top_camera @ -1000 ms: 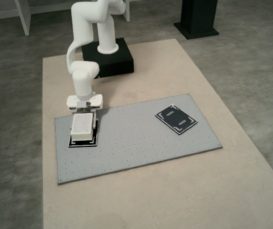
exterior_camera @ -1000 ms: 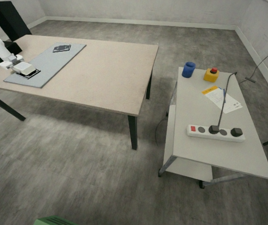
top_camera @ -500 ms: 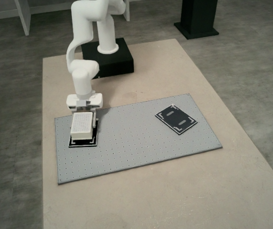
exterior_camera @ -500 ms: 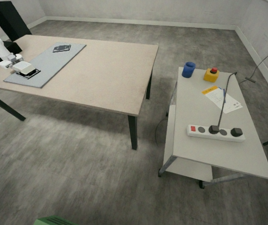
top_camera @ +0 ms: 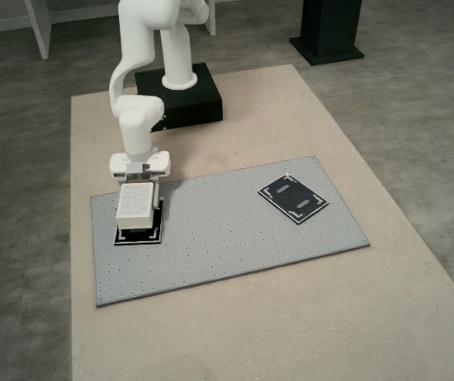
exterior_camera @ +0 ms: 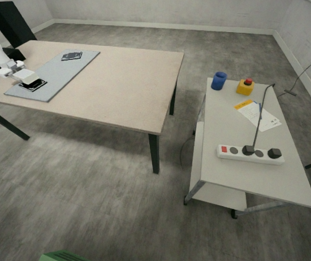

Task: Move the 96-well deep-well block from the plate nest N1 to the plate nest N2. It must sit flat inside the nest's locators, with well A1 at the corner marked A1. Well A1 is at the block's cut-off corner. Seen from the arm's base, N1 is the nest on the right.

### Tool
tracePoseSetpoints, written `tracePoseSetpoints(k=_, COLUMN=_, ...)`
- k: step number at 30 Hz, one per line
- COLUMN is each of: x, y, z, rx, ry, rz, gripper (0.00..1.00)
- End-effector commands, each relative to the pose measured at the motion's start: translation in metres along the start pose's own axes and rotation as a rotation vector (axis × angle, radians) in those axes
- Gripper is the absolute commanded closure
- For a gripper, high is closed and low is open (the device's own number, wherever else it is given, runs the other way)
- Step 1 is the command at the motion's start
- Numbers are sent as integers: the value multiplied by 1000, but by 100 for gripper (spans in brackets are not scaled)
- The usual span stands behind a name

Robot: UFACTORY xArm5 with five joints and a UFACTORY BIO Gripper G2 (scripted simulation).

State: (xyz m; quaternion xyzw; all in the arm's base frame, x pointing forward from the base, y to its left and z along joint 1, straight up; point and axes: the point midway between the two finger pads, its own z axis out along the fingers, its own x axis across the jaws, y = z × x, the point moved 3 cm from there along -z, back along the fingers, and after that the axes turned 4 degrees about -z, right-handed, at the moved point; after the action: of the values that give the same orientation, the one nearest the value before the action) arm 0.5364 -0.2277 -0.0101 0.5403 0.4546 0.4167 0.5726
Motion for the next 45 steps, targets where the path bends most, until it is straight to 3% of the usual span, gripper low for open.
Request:
tracePoseSetpoints(k=1, x=-1, y=8, z=1, rx=-3, ry=0, rz=-4, gripper=100)
tracePoseSetpoints(k=28, x=-3, y=47, z=1, rx=-3, ry=0, rz=-4, gripper=100)
tracePoseSetpoints(k=42, x=-3, y=47, z=1, rx=-3, ry=0, rz=-4, gripper=100)
tracePoseSetpoints(k=45, x=4, y=47, z=0, rx=-10, ry=100, rz=-4, gripper=100)
